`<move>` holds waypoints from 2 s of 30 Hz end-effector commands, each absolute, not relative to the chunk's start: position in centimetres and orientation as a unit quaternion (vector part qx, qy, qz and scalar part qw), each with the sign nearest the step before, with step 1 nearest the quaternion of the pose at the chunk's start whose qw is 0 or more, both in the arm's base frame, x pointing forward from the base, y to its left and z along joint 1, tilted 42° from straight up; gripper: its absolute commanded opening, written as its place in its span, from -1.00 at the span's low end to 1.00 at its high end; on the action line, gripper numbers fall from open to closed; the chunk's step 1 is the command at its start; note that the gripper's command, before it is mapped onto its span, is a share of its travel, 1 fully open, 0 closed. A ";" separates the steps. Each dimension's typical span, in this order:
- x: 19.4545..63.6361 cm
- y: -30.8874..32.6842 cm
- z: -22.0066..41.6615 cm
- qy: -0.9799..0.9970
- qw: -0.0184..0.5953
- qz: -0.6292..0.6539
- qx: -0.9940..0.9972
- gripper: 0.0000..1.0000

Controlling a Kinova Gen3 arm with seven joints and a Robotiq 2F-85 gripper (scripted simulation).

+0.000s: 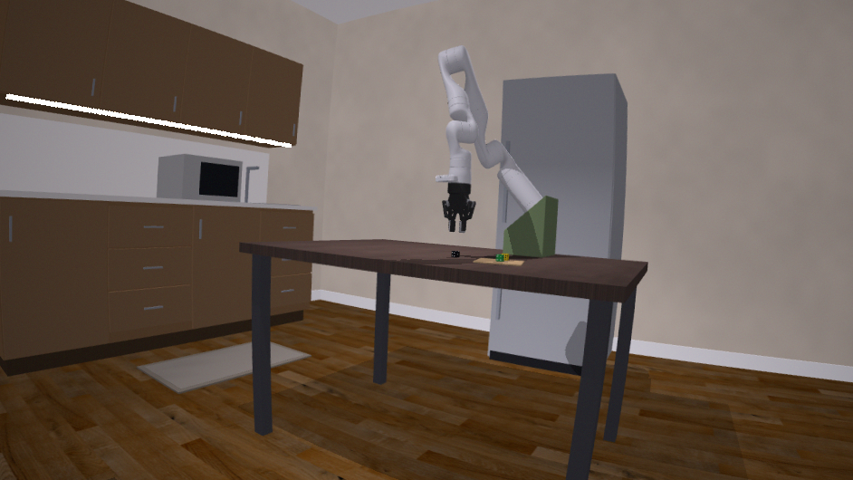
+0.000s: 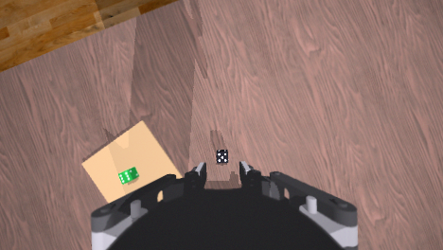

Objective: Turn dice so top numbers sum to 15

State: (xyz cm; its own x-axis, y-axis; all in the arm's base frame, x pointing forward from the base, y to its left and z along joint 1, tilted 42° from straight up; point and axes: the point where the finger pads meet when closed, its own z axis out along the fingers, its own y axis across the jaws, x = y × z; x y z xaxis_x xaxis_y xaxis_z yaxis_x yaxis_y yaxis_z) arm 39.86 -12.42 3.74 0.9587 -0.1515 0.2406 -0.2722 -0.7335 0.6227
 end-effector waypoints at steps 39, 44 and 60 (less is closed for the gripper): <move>40.0 -12.6 3.5 -0.114 0.346 0.088 0.927 -0.30; 40.0 -12.8 3.2 -0.114 0.346 0.088 0.927 -0.30; 40.2 -14.3 1.6 -0.114 0.346 0.088 0.927 -0.30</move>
